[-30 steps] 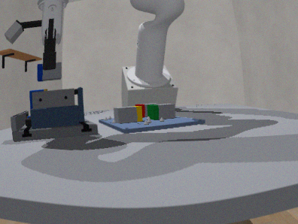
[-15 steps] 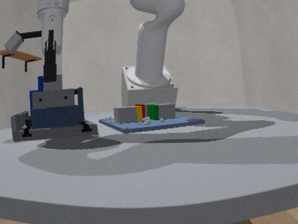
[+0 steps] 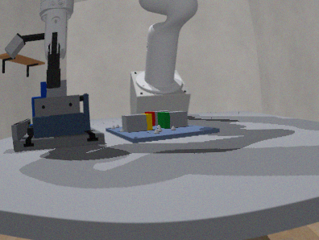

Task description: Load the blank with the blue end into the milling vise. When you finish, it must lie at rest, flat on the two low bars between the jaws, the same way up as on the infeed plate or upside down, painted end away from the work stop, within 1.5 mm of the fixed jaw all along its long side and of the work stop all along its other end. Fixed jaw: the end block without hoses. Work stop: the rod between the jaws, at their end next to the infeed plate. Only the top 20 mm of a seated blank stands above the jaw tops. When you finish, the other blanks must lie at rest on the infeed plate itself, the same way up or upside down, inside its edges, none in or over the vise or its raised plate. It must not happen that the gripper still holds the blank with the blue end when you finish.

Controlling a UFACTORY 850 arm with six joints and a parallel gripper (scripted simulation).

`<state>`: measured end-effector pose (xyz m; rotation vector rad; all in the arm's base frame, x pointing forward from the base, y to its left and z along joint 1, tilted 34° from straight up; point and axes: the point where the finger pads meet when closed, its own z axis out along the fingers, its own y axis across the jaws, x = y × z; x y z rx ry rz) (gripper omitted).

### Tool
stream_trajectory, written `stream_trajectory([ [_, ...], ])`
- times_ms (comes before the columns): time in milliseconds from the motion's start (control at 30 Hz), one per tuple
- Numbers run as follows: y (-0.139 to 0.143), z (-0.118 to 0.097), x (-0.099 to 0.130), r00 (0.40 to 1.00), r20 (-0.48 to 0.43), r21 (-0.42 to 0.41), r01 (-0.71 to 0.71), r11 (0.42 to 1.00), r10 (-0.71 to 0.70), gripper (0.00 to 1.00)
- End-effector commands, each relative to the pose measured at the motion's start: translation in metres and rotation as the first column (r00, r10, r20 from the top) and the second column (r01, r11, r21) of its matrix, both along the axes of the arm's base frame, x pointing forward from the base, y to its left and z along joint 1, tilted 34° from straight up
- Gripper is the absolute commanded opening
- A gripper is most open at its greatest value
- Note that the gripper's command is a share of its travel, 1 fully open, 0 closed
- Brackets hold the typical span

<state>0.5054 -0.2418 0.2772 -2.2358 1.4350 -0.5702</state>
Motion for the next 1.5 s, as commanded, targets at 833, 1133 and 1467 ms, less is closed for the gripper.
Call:
stream_trajectory([
  [833, -0.0012, 0.0048, -0.0022, 1.0, 0.001, -0.001, 0.0, 1.0, 0.0, 0.0],
  [1133, -0.0013, 0.0051, -0.0023, 1.0, 0.001, -0.001, 0.0, 1.0, 0.0, 0.0],
  [1467, -0.0011, 0.0039, -0.0015, 1.0, 0.001, -0.001, 0.0, 1.0, 0.0, 0.0],
])
